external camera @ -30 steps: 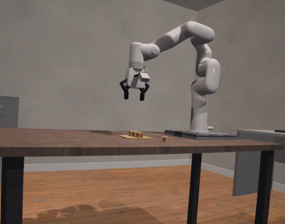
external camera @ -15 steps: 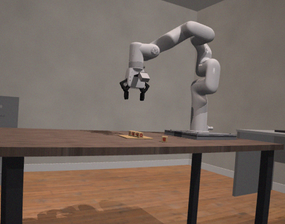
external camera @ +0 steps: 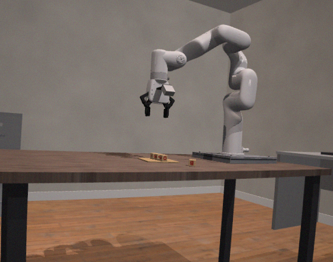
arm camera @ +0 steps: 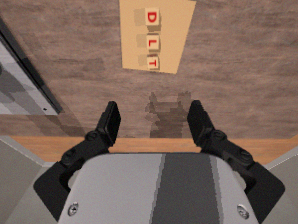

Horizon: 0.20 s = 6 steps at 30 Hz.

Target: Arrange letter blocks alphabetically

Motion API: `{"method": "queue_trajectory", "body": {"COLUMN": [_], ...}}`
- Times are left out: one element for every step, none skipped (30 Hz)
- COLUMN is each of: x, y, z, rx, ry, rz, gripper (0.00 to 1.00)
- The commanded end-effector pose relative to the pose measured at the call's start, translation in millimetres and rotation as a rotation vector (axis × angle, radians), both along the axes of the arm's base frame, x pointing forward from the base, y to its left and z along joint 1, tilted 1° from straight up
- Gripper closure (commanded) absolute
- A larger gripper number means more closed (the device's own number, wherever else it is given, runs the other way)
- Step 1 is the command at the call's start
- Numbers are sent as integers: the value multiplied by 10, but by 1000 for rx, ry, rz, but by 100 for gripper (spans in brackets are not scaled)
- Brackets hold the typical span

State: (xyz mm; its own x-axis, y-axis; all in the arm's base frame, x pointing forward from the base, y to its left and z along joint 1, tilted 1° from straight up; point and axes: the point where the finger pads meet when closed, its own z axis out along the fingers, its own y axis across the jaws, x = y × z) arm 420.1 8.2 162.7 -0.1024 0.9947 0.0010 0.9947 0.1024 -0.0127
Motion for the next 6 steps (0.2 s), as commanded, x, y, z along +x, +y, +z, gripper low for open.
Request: {"method": "queue_trajectory", "body": {"x": [11, 11, 11, 11, 11, 11], "y": [0, 0, 0, 0, 0, 0], "z": [14, 14, 14, 14, 14, 14], "rx": [0, 0, 0, 0, 0, 0], "ry": [-4, -4, -4, -4, -4, -4], "rz": [0, 0, 0, 0, 0, 0], "gripper": [0, 0, 0, 0, 0, 0]}}
